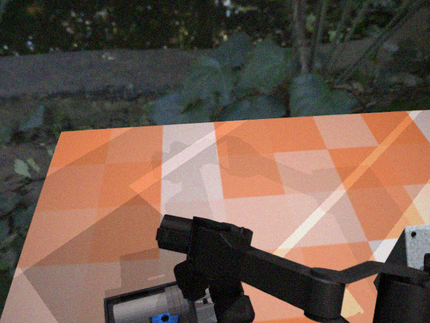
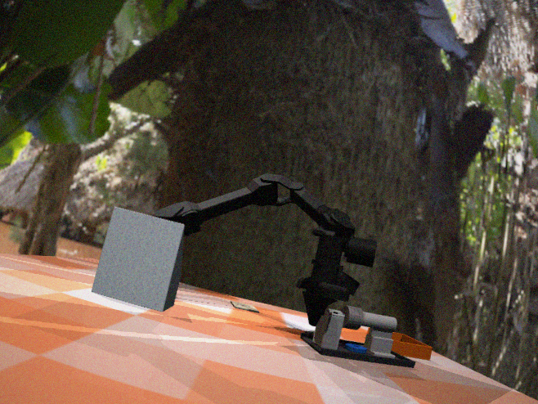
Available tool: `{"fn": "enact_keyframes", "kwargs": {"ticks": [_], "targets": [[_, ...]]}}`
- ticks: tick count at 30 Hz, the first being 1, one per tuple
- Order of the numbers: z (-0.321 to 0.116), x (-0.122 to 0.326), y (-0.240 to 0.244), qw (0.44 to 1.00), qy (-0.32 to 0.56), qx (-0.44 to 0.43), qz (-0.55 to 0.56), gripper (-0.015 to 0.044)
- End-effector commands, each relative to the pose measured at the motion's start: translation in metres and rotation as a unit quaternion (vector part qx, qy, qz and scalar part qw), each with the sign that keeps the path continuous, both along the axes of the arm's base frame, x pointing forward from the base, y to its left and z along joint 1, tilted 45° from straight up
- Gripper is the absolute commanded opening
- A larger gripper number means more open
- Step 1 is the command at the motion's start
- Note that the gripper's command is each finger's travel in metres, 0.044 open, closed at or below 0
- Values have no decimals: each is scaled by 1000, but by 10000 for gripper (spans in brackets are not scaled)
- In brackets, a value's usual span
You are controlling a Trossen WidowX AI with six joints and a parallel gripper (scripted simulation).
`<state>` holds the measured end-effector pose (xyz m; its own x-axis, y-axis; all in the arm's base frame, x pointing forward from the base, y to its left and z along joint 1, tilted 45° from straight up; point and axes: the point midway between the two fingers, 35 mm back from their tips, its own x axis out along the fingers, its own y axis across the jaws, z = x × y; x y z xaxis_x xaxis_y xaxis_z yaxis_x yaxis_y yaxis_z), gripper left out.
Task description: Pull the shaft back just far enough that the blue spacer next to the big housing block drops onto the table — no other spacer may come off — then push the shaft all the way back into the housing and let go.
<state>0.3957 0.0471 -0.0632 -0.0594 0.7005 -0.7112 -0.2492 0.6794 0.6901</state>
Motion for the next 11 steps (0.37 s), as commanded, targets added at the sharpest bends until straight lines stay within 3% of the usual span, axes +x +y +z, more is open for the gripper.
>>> {"fn": "enact_keyframes", "kwargs": {"ticks": [1,11], "targets": [[0,0,0,1000,0,0,0,26],[0,0,0,1000,0,0,0,289]]}}
